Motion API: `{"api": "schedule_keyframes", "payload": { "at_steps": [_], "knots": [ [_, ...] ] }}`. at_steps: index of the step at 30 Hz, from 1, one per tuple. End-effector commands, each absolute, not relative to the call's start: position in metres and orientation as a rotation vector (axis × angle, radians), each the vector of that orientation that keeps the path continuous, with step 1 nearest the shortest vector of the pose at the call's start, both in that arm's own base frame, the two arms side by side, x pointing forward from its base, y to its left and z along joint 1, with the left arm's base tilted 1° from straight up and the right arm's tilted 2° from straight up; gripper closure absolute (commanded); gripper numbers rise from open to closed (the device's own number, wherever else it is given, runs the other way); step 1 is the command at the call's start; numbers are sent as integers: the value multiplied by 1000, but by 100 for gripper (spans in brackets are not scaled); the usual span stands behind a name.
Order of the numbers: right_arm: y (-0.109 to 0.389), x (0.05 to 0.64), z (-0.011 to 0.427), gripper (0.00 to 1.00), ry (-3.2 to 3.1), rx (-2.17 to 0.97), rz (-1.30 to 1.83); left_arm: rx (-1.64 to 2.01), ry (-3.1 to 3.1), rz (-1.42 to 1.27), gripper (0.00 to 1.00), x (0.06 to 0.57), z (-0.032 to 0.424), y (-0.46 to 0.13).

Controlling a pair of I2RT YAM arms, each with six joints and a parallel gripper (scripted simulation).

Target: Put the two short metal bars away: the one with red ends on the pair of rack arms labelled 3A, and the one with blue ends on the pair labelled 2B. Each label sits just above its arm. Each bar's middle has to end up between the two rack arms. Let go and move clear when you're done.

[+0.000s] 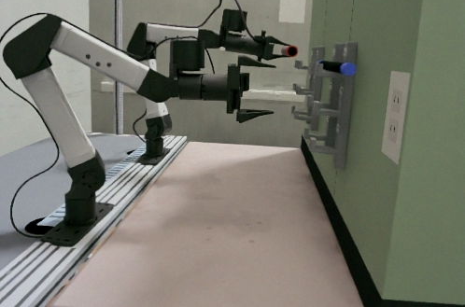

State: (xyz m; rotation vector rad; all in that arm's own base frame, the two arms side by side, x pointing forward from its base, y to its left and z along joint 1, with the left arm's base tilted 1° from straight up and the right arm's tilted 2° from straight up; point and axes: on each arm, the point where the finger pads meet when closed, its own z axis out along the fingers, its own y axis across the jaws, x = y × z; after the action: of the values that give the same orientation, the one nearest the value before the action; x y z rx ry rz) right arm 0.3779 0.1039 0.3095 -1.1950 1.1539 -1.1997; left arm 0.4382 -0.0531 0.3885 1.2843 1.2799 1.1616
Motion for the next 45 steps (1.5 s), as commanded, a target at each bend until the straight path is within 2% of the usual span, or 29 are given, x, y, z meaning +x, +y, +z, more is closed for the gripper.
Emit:
{"api": "schedule_keyframes", "payload": {
  "at_steps": [1,45],
  "knots": [
    [106,377,299,0,1159,-1215,-1200,1197,1218,1204,100,430,417,-52],
    [106,377,299,0,1159,-1215,-1200,1197,1218,1204,100,435,411,-54]
  ]
}}
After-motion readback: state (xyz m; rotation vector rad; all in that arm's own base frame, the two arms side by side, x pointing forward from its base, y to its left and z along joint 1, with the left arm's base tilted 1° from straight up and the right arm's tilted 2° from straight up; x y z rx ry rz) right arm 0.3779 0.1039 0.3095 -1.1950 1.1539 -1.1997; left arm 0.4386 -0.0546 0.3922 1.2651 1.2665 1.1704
